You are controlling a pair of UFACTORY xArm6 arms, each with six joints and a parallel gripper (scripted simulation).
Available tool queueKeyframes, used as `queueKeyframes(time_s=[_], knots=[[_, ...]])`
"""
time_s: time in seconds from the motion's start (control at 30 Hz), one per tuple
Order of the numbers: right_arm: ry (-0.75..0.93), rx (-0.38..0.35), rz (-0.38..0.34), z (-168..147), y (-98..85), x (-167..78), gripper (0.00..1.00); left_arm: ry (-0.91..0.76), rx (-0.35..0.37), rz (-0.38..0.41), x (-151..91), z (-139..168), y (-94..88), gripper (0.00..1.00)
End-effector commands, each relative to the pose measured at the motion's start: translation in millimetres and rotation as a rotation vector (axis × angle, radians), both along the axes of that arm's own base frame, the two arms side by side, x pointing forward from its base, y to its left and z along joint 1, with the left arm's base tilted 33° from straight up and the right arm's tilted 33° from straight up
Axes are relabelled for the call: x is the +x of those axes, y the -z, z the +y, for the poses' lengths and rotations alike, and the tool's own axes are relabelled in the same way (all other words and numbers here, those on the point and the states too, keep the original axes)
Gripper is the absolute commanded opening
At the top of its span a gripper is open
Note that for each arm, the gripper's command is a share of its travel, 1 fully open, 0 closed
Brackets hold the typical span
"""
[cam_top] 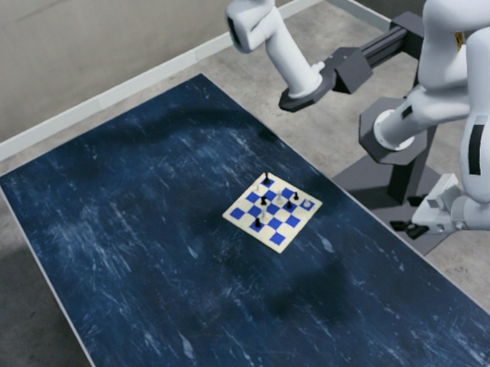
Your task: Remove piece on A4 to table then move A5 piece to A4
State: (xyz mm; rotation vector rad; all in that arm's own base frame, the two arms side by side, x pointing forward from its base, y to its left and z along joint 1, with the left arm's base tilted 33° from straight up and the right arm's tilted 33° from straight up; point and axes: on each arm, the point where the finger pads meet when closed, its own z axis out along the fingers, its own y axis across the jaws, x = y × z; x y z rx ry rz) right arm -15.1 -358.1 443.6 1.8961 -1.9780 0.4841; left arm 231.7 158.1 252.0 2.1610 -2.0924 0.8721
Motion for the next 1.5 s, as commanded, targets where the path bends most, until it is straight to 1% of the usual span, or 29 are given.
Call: queueKeyframes(time_s=[0.0,0.07,0.17,0.23,0.43,0.57,0.63,0.67,0.77,0.93,1.13,1.2,1.23,1.3,1.47], knots=[[0.0,-0.004,0.0,-0.1,-1.6,-0.1,1.0,0.025,0.01,0.022,1.0,-2.4,4.1,1.0],[0.0,-0.004,0.0,-0.1,-1.6,-0.1,1.0,0.025,0.01,0.022,1.0,-2.4,4.1,1.0],[0.0,-0.004,0.0,-0.1,-1.6,-0.1,1.0,0.097,0.034,0.089,2.2,-11.0,18.7,1.0],[0.0,-0.004,0.0,-0.1,-1.6,-0.1,1.0,0.173,0.065,0.152,3.4,-18.9,32.4,1.0],[0.0,-0.004,0.0,-0.1,-1.6,-0.1,1.0,0.327,0.146,0.264,6.6,-32.8,56.4,1.0],[0.0,-0.004,0.0,-0.1,-1.6,-0.1,1.0,0.437,0.213,0.328,10.1,-41.4,70.6,1.0],[0.0,-0.004,0.0,-0.1,-1.6,-0.1,1.0,0.437,0.213,0.328,10.1,-41.4,70.6,1.0],[0.0,-0.004,0.0,-0.1,-1.6,-0.1,1.0,0.515,0.265,0.366,13.4,-47.2,79.5,1.0],[0.0,-0.004,0.0,-0.1,-1.6,-0.1,1.0,0.576,0.308,0.392,16.5,-51.8,86.0,1.0],[0.0,-0.004,0.0,-0.1,-1.6,-0.1,1.0,0.72,0.415,0.438,25.6,-63.4,99.3,1.0],[0.0,-0.004,0.0,-0.1,-1.6,-0.1,1.0,0.892,0.551,0.466,39.3,-80.1,112.9,1.0],[0.0,-0.004,0.0,-0.1,-1.6,-0.1,1.0,0.892,0.551,0.466,39.3,-80.1,112.9,1.0],[0.0,-0.004,0.0,-0.1,-1.6,-0.1,1.0,0.975,0.618,0.47,46.5,-89.7,118.6,1.0],[0.0,-0.004,0.0,-0.1,-1.6,-0.1,1.0,1.011,0.647,0.47,49.7,-94.3,121.0,1.0],[0.0,-0.004,0.0,-0.1,-1.6,-0.1,1.0,1.156,0.764,0.458,62.8,-115.3,130.1,1.0]])
